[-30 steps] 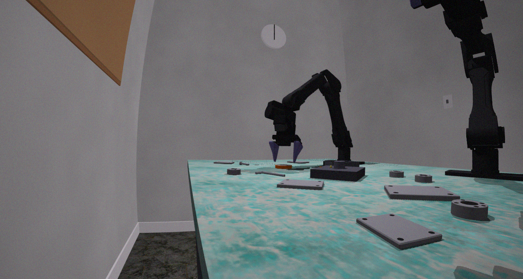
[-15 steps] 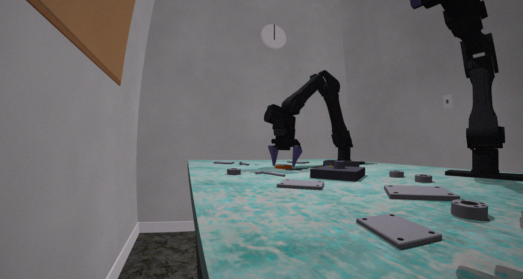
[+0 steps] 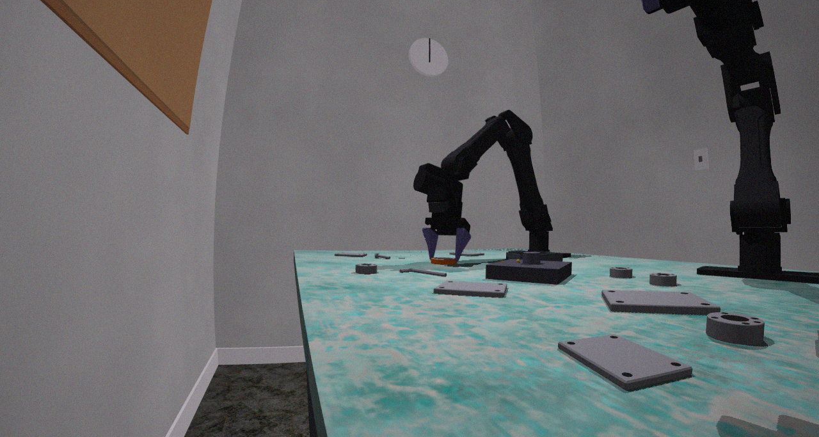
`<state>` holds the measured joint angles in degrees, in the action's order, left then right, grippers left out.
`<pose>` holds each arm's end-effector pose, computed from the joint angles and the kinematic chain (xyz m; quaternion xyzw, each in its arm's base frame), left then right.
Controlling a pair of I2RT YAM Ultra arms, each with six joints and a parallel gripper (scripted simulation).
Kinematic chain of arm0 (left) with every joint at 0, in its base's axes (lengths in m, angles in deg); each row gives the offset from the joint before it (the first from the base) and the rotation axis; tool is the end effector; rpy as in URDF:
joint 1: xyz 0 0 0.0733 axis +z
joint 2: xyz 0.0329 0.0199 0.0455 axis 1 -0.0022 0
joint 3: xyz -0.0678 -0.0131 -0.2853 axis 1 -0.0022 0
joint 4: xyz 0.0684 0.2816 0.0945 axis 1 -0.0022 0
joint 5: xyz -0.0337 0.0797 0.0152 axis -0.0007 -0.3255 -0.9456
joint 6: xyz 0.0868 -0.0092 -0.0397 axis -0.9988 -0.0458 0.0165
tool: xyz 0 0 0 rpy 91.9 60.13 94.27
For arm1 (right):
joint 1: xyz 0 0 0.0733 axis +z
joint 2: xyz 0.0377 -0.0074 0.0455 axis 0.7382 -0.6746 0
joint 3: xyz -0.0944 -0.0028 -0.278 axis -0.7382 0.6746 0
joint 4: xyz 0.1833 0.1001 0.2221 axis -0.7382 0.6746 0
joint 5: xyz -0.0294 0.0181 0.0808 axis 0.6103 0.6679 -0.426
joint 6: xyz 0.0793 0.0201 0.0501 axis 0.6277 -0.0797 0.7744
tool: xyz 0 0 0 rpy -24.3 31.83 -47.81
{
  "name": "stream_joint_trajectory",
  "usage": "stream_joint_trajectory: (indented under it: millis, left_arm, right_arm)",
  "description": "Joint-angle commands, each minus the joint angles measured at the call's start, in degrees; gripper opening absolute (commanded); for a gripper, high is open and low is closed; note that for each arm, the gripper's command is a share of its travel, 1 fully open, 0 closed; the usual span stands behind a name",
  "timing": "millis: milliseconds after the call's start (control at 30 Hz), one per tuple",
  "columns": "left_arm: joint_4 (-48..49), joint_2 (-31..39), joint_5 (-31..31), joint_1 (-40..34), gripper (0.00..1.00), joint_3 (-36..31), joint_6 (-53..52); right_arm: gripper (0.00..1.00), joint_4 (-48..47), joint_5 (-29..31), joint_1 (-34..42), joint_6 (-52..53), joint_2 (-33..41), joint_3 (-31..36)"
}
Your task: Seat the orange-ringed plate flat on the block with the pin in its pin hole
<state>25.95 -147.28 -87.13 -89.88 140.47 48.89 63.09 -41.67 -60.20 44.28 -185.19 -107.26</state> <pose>0.3251 0.0010 0.4266 -0.0006 0.7062 -0.0002 0.7080 0.3999 -0.0721 0.0916 -0.2190 0.9641 0.0327 0.1465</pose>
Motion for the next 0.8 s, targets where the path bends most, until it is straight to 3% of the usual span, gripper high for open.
stream_joint_trajectory:
  millis: [0, 767]
  left_arm:
    - [0.01, 1.00, 0.11, 0.08, 1.00, 0.64, -0.24]
    - [0.01, 1.00, 0.11, 0.08, 1.00, 0.64, -0.24]
  right_arm:
    - [0.00, -1.39, -0.35, 0.14, 0.11, 1.89, -2.03]
    - [0.00, 8.24, -0.31, -0.19, -0.19, 5.38, -6.28]
